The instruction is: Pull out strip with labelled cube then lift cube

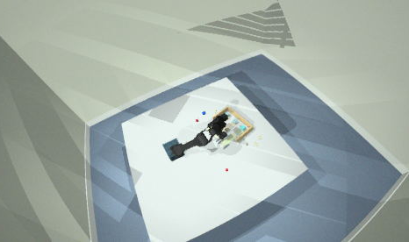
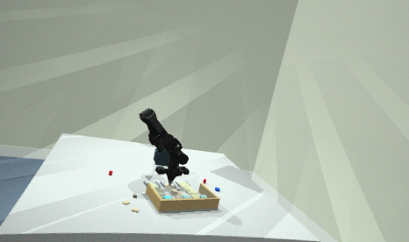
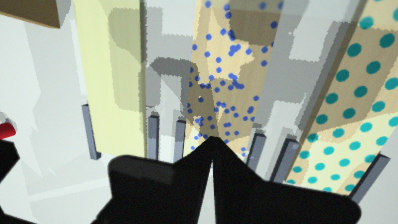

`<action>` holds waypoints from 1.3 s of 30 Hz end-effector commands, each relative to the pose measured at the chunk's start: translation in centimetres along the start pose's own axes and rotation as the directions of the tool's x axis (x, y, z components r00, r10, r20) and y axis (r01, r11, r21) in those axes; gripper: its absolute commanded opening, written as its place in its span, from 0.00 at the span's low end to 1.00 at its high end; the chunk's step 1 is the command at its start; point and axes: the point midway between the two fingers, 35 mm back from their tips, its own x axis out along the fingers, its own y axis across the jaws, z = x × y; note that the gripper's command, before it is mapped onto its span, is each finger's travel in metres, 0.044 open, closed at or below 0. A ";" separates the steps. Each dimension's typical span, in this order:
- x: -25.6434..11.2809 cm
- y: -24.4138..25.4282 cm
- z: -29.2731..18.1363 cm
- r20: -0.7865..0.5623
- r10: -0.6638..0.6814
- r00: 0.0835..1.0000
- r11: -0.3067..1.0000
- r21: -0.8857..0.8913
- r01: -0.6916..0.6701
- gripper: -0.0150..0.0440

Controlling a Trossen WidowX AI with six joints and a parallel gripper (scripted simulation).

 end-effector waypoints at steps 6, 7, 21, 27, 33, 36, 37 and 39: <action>0.4 -0.1 -0.1 -0.005 -0.004 1.000 1.000 -0.004 0.004 0.25; 0.4 -0.1 -0.1 -0.005 -0.004 1.000 1.000 -0.004 0.004 0.25; 0.5 -0.1 0.0 -0.005 -0.004 1.000 1.000 -0.004 0.004 0.25; 0.6 -0.1 0.0 -0.005 -0.004 1.000 1.000 -0.004 0.004 0.25; 0.6 -0.1 0.0 -0.005 -0.004 1.000 1.000 -0.004 0.004 0.25; 0.6 -0.1 -0.3 -0.005 -0.004 1.000 1.000 -0.004 0.004 0.25; 0.6 0.0 -0.5 -0.005 -0.004 1.000 1.000 -0.004 0.004 0.25; 0.6 0.0 -0.8 -0.006 -0.004 1.000 1.000 -0.005 0.004 0.25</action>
